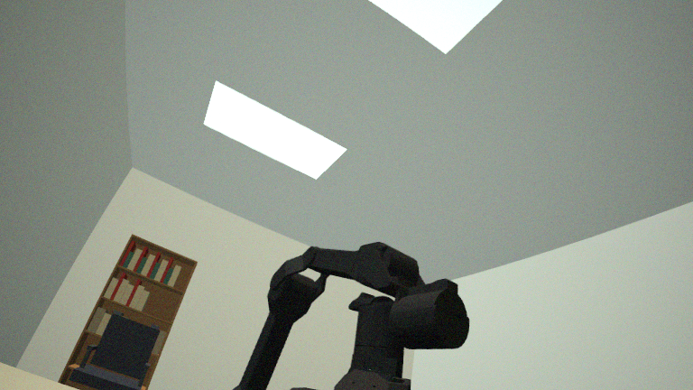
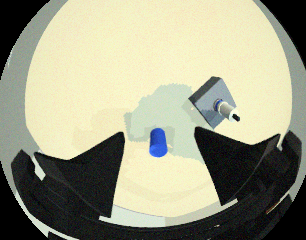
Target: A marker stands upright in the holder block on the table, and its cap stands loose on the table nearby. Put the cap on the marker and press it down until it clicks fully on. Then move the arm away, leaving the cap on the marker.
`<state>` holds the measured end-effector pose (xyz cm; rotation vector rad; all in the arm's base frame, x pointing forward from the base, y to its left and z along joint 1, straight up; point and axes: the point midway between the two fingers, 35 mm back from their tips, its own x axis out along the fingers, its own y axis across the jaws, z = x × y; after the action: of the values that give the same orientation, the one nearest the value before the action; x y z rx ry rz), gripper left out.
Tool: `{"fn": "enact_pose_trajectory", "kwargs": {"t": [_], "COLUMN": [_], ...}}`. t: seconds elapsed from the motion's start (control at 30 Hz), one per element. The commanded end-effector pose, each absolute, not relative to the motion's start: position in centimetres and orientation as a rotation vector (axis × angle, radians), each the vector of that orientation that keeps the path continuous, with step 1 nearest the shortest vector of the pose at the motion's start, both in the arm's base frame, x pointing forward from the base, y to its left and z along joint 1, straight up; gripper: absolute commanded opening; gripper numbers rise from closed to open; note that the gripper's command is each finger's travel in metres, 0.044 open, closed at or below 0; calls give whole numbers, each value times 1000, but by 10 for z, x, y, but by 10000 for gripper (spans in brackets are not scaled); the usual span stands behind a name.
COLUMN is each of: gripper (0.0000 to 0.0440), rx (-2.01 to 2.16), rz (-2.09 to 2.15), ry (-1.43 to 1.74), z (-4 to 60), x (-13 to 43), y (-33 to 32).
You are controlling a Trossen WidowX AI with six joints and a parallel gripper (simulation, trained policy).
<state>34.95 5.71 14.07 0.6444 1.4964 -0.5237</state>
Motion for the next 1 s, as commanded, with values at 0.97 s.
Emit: {"fn": "enact_pose_trajectory", "kwargs": {"t": [0.97], "gripper": [300], "rx": [445], "rz": [-516], "ry": [1649], "z": [97], "x": [313], "y": [100]}}
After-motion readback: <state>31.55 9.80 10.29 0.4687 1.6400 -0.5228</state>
